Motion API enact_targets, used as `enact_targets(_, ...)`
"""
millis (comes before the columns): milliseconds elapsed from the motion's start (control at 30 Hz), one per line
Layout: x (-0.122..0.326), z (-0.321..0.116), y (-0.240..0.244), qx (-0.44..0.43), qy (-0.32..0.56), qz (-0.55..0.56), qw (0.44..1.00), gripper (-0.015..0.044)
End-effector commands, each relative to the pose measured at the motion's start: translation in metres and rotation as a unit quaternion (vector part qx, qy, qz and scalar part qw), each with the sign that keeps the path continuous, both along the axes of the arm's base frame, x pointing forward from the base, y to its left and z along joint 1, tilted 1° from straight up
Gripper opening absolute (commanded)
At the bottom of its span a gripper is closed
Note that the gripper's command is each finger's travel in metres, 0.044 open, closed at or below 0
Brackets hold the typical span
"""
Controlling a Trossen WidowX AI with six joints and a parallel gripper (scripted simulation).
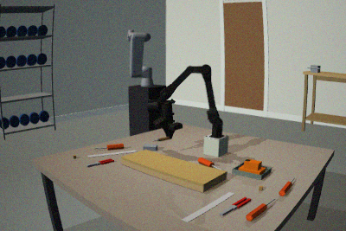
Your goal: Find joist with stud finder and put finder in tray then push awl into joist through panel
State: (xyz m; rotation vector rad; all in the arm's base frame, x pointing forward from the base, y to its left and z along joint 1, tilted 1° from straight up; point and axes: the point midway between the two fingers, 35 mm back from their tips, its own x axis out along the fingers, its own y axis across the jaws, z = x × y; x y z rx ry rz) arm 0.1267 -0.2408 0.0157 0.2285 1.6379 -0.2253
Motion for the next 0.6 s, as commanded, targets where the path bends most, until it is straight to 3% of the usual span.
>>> enact_targets(0, -0.001, 0.033, 0.002, -0.005, -0.002, -0.002, 1.000, 0.0000)
enact_targets(267, 0.000, 0.043, 0.003, -0.008, -0.010, -0.020, 1.000, 0.0000)
enact_targets(567, 0.017, 0.040, -0.005, -0.024, -0.078, -0.174, 0.981, 0.0000)
